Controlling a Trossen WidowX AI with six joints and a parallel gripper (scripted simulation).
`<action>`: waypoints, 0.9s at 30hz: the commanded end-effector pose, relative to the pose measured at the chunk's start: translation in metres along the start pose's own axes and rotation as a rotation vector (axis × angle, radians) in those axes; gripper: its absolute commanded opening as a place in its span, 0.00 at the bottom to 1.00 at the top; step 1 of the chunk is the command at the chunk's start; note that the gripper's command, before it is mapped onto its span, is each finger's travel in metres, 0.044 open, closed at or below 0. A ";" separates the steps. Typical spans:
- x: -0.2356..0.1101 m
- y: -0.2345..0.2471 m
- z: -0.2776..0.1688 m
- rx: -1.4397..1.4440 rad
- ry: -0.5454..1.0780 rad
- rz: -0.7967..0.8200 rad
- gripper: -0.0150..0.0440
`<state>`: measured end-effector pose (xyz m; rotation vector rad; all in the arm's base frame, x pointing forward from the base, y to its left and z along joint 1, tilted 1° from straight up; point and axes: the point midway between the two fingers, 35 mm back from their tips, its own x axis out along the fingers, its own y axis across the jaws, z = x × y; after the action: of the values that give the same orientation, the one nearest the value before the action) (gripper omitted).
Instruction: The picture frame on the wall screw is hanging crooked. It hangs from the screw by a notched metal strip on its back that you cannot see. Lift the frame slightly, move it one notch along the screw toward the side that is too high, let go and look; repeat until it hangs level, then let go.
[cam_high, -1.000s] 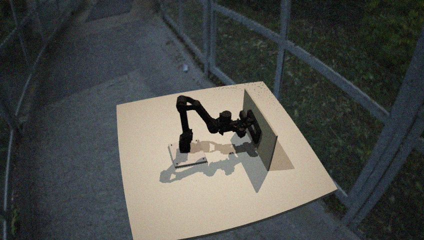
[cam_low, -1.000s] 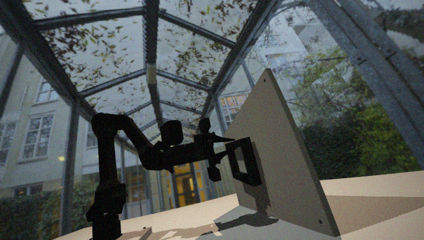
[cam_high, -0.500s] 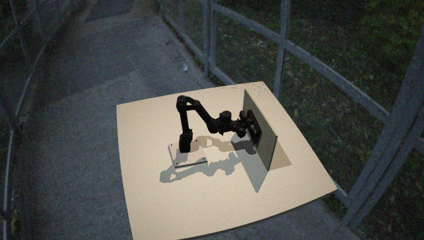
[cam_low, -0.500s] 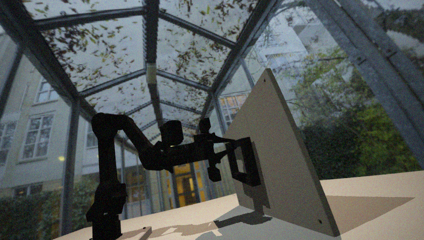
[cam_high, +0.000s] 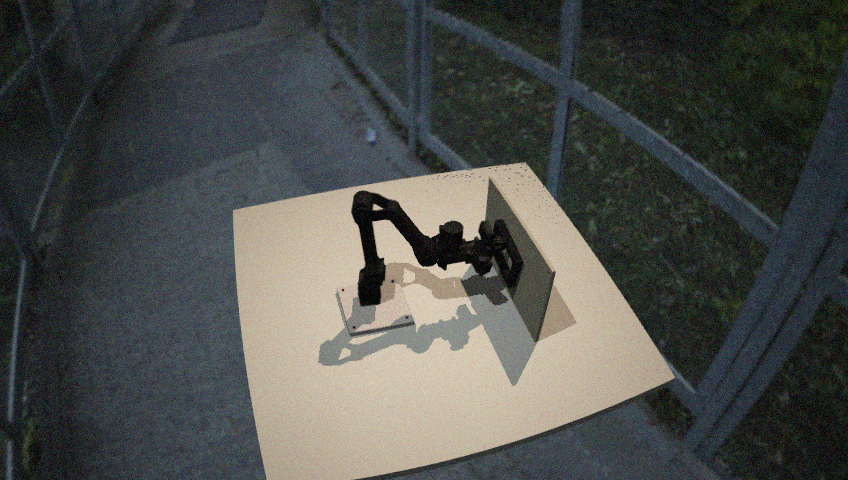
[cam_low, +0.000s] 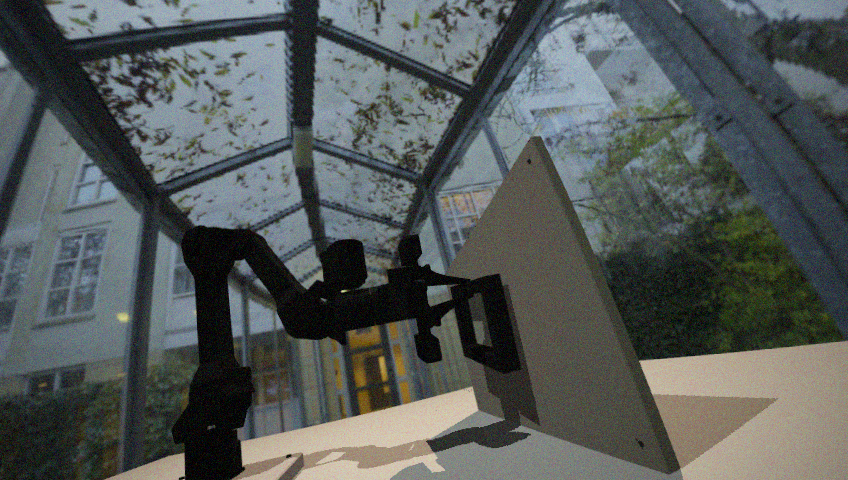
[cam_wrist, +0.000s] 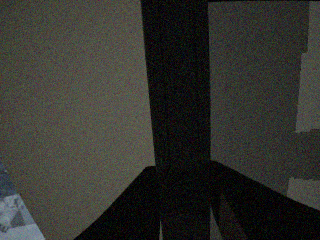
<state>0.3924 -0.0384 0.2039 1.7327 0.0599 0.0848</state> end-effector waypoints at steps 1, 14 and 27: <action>0.000 0.004 0.000 -0.003 -0.003 0.007 0.25; 0.000 0.009 0.000 -0.003 -0.003 0.008 0.25; 0.000 0.012 0.000 -0.003 -0.003 0.008 0.25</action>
<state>0.3920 -0.0403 0.2076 1.7362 0.0654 0.0699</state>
